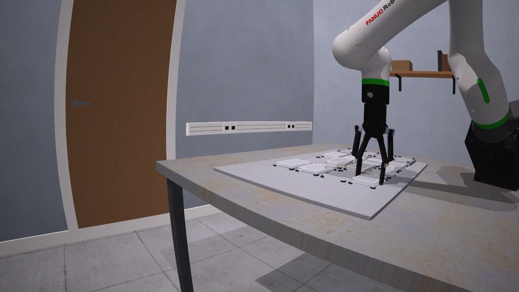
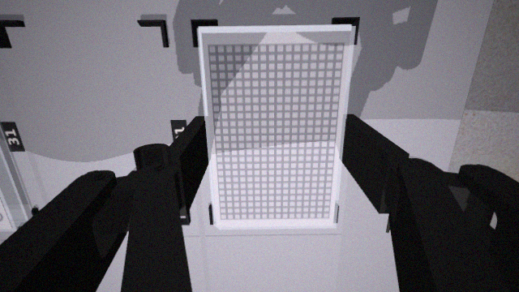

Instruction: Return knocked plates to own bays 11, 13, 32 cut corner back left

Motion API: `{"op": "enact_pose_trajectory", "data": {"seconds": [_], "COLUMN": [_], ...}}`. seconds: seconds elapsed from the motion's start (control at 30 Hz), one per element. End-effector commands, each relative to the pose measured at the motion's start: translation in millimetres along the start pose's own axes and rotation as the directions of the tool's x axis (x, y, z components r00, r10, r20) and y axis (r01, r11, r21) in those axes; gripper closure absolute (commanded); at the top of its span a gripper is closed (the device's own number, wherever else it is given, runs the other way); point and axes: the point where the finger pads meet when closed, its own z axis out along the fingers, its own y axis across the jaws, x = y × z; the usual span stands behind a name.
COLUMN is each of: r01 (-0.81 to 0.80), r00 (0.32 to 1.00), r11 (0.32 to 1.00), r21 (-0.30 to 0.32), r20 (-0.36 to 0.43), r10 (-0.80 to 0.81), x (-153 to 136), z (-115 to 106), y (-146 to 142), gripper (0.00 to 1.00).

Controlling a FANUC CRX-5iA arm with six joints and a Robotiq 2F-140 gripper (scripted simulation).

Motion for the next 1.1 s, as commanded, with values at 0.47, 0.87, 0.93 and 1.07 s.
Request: {"op": "enact_pose_trajectory", "data": {"seconds": [0.47,0.87,0.93,1.07], "r01": [0.001,0.000,0.000,0.000], "r00": [1.000,1.000,1.000,1.000], "r11": [1.000,1.000,1.000,1.000], "r21": [0.001,0.001,0.001,0.001], "r20": [0.000,0.000,0.000,0.000], "r10": [-0.001,0.000,0.000,0.000], "x": [0.0,0.1,0.1,0.1], "z": [0.6,0.6,0.6,0.6], "y": [-0.4,-0.4,-0.4,-0.4], "gripper": [0.90,0.30,0.30,0.30]}}
